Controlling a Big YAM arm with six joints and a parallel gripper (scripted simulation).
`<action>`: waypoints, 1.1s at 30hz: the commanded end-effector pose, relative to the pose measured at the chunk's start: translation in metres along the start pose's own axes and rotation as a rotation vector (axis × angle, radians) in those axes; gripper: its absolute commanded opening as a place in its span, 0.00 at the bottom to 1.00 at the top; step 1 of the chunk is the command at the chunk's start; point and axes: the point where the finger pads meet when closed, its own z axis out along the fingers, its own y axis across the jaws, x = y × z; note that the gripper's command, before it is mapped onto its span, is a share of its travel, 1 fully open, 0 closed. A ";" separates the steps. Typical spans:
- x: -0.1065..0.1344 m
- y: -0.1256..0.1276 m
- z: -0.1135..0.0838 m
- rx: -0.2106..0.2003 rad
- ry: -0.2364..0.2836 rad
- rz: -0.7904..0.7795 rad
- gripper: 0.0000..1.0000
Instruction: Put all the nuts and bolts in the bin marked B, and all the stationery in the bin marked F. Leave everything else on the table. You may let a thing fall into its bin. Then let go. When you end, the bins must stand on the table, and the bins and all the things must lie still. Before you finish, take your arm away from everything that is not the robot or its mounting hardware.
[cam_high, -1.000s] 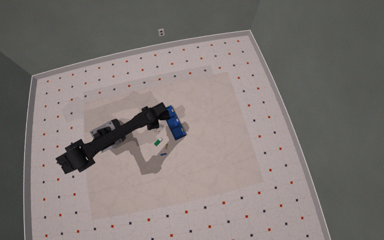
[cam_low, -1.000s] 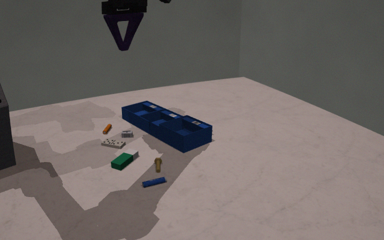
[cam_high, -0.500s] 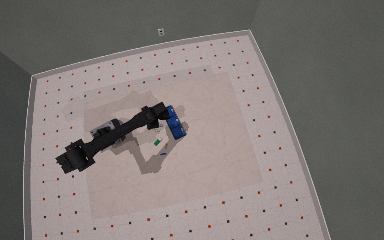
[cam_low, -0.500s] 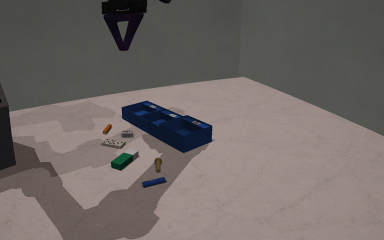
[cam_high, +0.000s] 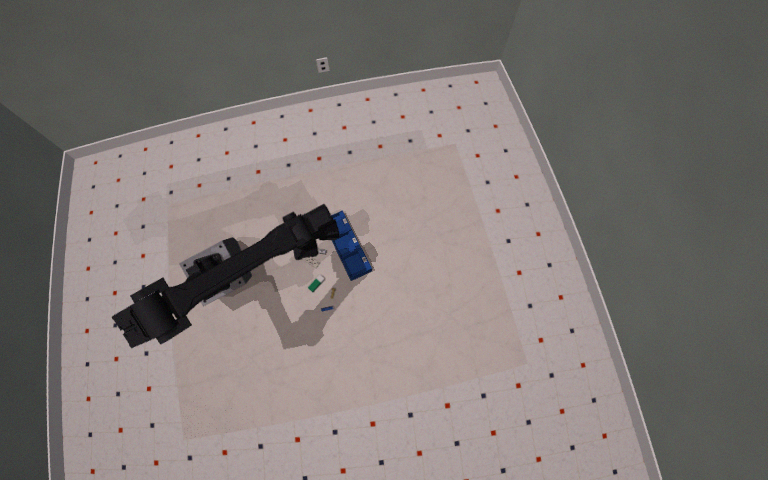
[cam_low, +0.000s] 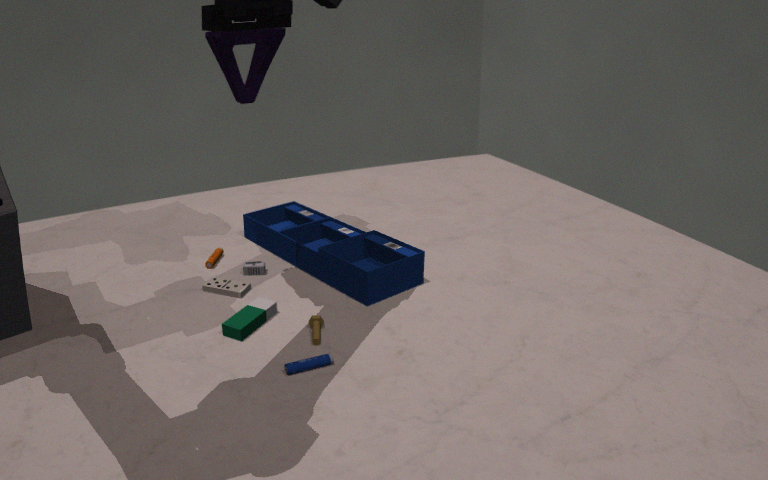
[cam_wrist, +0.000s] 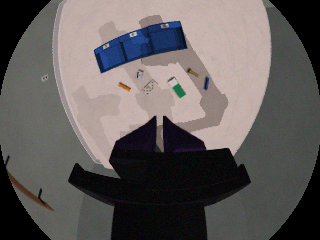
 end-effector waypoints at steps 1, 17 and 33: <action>-0.002 0.008 0.001 -0.006 -0.006 -0.005 0.08; -0.101 -0.013 0.083 -0.003 -0.033 -0.213 0.08; -0.134 -0.008 0.140 -0.005 -0.006 -0.262 0.08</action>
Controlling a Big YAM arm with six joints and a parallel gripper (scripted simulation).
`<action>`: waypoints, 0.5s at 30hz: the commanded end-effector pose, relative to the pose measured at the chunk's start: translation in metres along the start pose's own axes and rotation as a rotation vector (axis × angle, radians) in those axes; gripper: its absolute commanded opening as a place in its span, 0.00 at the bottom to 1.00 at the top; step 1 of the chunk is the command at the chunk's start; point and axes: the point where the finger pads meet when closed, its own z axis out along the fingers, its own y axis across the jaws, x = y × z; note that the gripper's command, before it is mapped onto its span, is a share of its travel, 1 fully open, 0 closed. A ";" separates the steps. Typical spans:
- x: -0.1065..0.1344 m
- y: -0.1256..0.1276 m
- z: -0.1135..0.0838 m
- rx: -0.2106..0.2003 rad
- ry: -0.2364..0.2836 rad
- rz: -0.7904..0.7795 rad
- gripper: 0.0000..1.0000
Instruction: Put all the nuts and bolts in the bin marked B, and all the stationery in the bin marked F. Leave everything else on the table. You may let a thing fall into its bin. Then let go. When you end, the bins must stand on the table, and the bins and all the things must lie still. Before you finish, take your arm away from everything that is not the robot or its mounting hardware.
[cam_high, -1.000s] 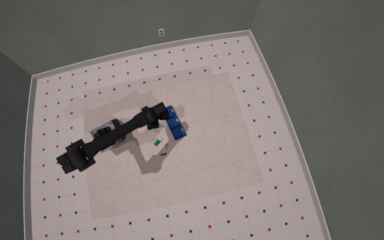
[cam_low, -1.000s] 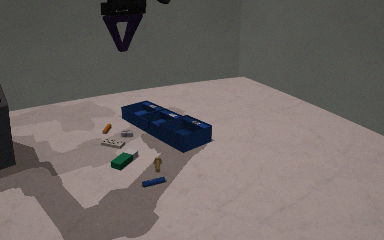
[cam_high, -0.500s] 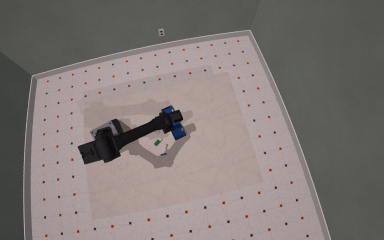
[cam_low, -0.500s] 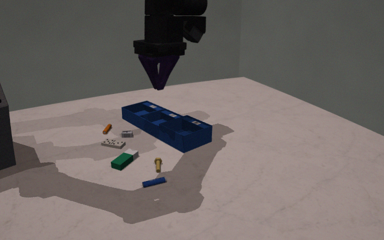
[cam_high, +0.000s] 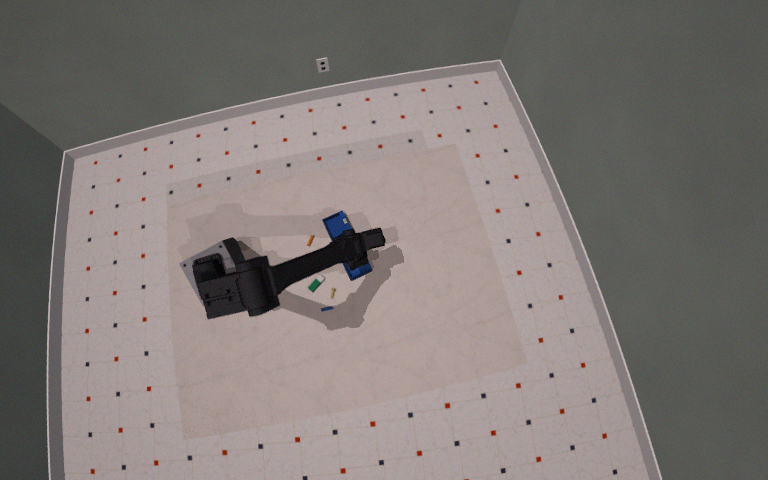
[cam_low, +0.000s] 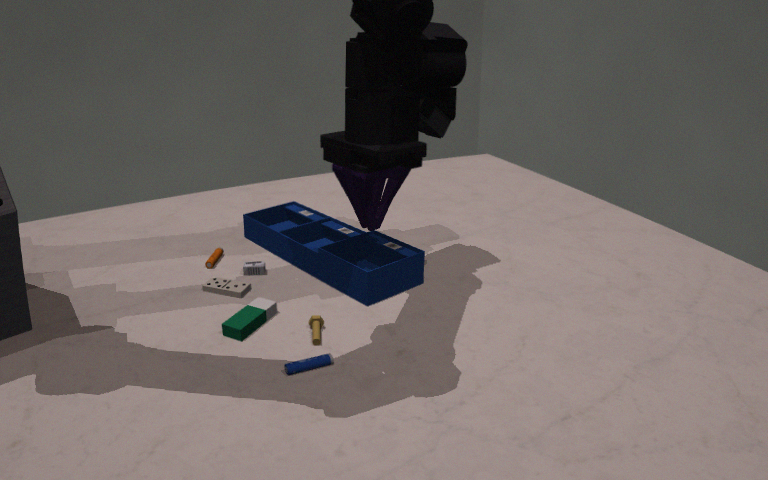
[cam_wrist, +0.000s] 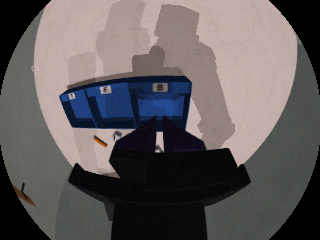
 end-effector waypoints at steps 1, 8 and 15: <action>-0.006 0.009 -0.009 -0.005 -0.016 -0.041 0.08; -0.023 -0.012 -0.022 0.007 -0.054 0.005 0.08; -0.024 -0.012 -0.022 0.007 -0.053 0.004 0.08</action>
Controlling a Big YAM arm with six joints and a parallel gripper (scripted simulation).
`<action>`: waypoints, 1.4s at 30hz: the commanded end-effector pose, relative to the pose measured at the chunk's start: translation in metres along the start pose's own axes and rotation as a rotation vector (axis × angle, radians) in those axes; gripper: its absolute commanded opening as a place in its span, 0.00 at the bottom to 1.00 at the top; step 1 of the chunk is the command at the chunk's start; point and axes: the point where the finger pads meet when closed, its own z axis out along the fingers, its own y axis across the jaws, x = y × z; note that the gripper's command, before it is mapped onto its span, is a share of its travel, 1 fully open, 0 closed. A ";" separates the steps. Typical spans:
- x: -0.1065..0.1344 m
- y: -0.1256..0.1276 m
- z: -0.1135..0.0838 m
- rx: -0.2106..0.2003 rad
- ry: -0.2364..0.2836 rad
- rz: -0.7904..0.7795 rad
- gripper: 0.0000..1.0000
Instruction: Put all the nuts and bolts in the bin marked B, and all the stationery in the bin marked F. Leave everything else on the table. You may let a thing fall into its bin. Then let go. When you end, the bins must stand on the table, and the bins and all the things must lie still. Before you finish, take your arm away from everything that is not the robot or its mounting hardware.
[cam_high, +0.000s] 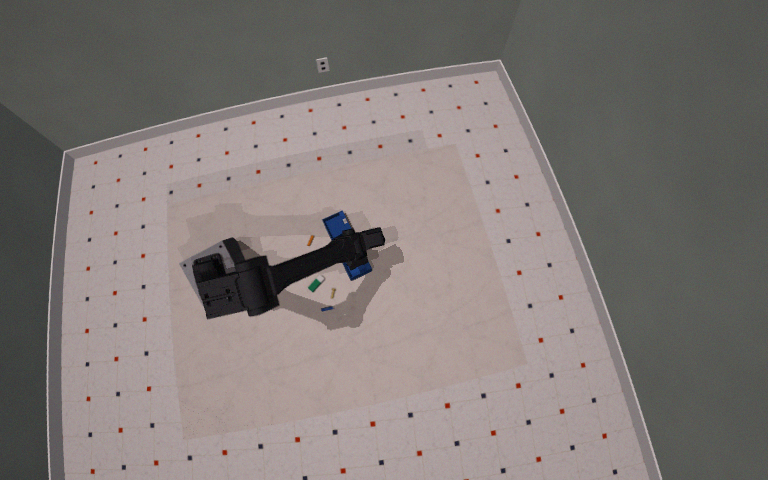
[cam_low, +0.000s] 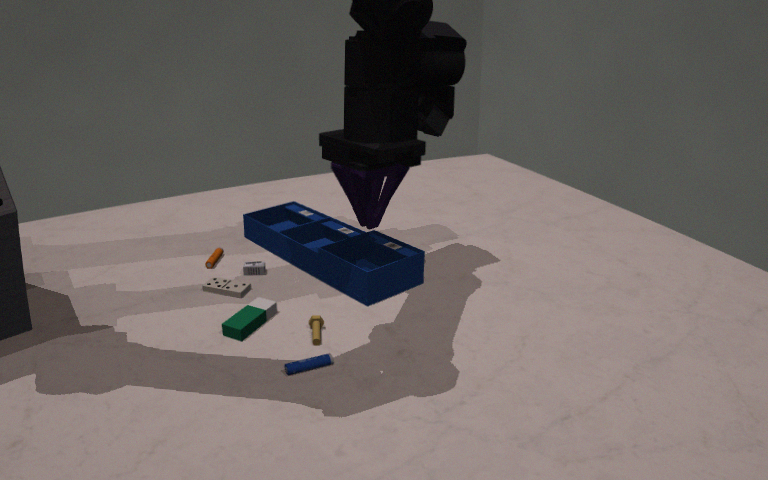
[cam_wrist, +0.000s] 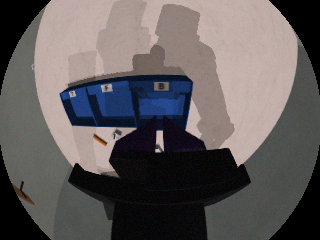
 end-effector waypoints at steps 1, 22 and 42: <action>-0.025 -0.014 -0.021 0.009 -0.057 0.018 0.08; -0.027 -0.014 -0.024 0.009 -0.062 0.020 0.08; -0.028 -0.013 -0.026 0.009 -0.062 0.019 0.08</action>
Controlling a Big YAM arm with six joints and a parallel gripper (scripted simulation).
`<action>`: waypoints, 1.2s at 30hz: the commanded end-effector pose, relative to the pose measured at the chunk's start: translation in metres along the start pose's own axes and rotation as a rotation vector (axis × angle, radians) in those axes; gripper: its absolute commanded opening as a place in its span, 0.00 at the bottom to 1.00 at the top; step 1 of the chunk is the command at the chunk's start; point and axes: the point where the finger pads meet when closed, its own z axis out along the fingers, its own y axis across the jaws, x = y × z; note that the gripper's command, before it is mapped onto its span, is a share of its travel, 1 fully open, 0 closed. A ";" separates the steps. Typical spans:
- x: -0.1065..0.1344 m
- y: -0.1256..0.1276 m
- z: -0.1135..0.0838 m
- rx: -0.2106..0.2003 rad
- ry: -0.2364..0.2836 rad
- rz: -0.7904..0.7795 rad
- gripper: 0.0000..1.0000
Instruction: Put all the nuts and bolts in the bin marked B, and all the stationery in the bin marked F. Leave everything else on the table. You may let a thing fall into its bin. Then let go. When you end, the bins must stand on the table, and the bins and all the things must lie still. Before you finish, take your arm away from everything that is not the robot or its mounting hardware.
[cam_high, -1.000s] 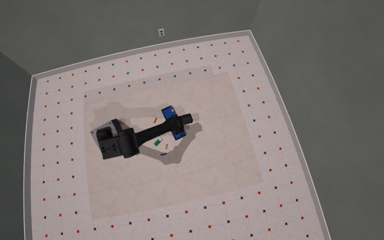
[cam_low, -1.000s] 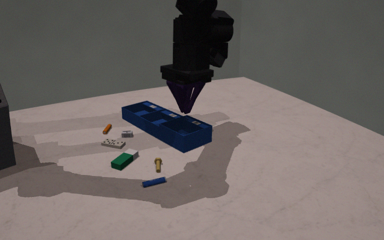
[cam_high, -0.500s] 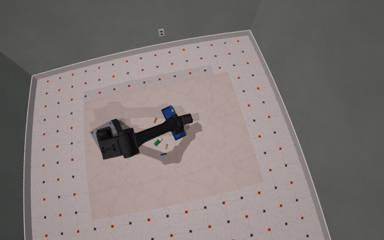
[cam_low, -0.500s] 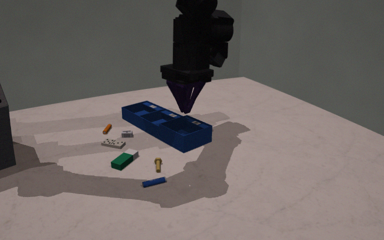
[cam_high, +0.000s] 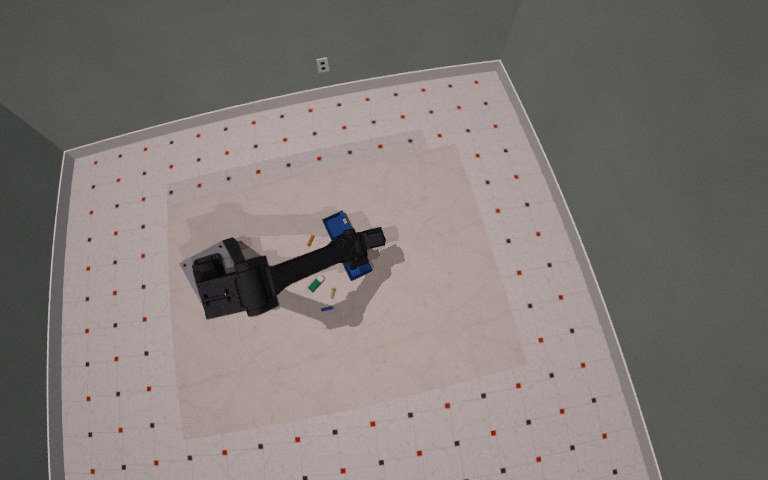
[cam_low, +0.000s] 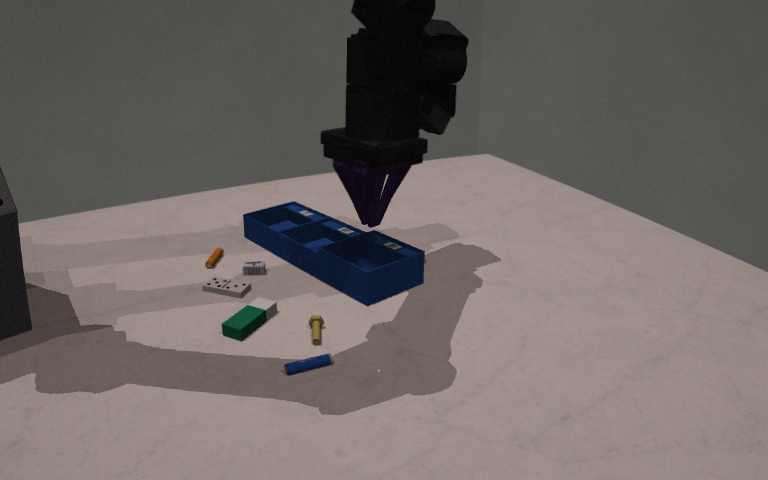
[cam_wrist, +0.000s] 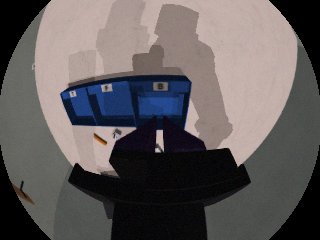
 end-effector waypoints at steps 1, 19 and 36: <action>-0.028 -0.012 -0.024 0.009 -0.065 0.020 0.08; -0.021 -0.011 0.039 0.006 -0.038 0.017 0.08; -0.013 0.002 0.051 0.003 -0.029 -0.001 0.08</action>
